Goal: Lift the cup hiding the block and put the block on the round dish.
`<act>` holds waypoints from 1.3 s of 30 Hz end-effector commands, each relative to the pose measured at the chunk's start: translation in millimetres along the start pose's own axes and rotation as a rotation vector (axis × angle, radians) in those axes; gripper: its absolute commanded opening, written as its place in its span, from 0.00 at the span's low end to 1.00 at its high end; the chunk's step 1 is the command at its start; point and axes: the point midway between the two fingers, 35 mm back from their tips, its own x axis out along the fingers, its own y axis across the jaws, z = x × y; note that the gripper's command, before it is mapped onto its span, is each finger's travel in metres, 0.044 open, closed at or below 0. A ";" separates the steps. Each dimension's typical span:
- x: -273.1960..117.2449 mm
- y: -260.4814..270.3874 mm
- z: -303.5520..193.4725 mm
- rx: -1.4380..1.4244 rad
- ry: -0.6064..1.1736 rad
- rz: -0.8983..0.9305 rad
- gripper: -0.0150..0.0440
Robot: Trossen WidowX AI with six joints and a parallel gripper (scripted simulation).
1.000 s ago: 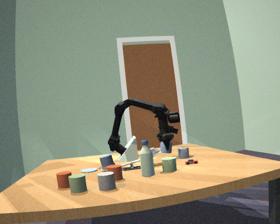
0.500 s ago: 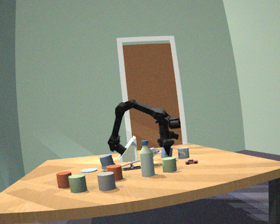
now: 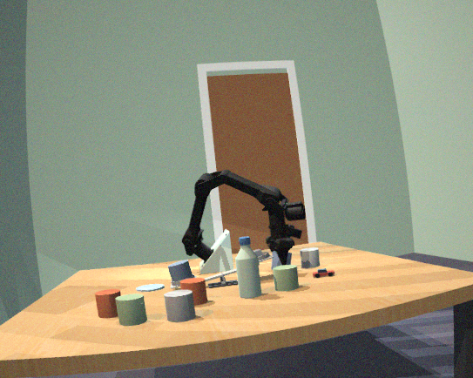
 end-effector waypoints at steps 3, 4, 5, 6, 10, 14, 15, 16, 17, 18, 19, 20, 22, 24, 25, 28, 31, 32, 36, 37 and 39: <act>-0.5 -0.4 -0.1 0.002 -0.001 0.000 0.74; -0.5 -0.4 -0.1 0.002 -0.001 0.000 0.79; -0.5 -0.4 -0.1 0.002 -0.001 0.000 0.83; -0.5 -0.4 -0.1 0.002 -0.001 0.000 0.88; -27.0 -0.7 1.4 -0.003 -0.001 -0.002 1.00; -54.0 0.9 1.1 -0.008 0.000 -0.004 1.00; -54.0 0.9 1.1 -0.008 0.000 -0.004 1.00; -54.0 0.9 1.1 -0.008 0.000 -0.004 1.00; -54.0 0.9 1.1 -0.008 0.000 -0.004 1.00; -54.0 0.9 1.1 -0.008 0.000 -0.004 1.00; -54.0 0.9 1.1 -0.008 0.000 -0.004 1.00; -54.4 0.3 1.1 -0.003 -0.003 -0.004 0.96; -57.8 -4.3 0.8 0.033 -0.025 0.002 0.87; -62.9 -11.4 0.1 0.087 -0.057 0.011 0.78; -65.2 -14.6 -0.4 0.113 -0.071 0.015 0.73; -67.4 -18.1 -2.5 0.183 -0.076 0.018 0.69; -68.9 -20.6 -5.1 0.267 -0.074 0.020 0.69; -69.5 -21.7 -6.2 0.302 -0.073 0.021 0.69; -71.8 -25.9 -10.7 0.441 -0.068 0.024 0.69; -72.4 -26.9 -11.8 0.476 -0.067 0.025 0.69; -73.5 -29.0 -14.1 0.546 -0.064 0.026 0.69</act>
